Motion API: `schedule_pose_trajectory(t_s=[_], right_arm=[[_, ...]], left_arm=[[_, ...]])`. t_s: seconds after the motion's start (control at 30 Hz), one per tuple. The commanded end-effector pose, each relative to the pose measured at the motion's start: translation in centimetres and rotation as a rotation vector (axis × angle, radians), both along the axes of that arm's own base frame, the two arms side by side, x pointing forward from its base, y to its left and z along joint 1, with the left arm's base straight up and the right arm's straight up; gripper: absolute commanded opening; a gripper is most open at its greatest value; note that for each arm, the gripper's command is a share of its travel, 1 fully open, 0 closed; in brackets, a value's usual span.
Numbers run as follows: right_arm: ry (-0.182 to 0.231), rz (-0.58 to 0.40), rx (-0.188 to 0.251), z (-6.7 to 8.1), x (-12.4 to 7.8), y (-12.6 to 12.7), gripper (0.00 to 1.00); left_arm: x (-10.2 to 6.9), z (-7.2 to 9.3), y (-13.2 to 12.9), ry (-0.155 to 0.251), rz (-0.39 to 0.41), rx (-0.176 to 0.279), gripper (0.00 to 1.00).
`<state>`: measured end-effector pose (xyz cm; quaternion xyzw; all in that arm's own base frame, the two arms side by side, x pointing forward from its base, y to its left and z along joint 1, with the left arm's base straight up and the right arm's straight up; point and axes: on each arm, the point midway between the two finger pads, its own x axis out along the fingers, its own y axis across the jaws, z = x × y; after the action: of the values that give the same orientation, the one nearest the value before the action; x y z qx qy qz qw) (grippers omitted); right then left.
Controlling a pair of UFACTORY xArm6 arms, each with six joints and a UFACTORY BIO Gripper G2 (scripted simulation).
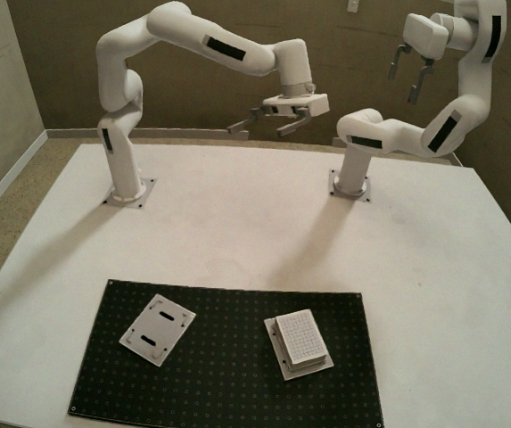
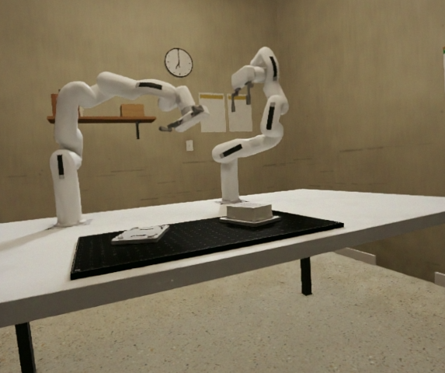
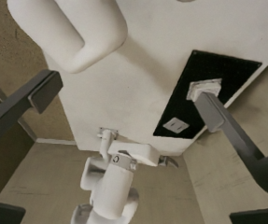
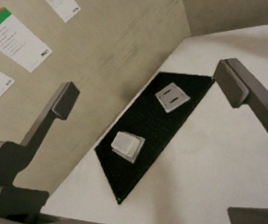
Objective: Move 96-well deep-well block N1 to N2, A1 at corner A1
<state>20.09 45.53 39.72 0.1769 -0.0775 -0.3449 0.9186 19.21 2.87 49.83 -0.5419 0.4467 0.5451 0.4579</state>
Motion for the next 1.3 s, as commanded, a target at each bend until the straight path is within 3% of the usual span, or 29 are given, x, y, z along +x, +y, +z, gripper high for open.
schedule_pose_trajectory(t_s=[0.0,0.5,0.93,1.27], right_arm=[[-0.001,0.000,0.005,0.2,0.0,0.0,1.00],[-0.001,0.000,0.005,0.2,0.0,0.0,1.00],[-0.001,0.000,0.005,0.2,0.0,0.0,1.00],[-0.001,0.000,0.005,0.2,0.0,0.0,1.00]], left_arm=[[0.2,0.0,0.2,0.002,-0.005,-0.008,1.00],[0.4,-0.1,0.6,0.005,-0.003,-0.016,1.00],[-0.4,-0.1,3.7,0.004,0.159,-0.017,1.00],[-0.5,-0.1,4.0,0.004,0.173,-0.017,1.00]])
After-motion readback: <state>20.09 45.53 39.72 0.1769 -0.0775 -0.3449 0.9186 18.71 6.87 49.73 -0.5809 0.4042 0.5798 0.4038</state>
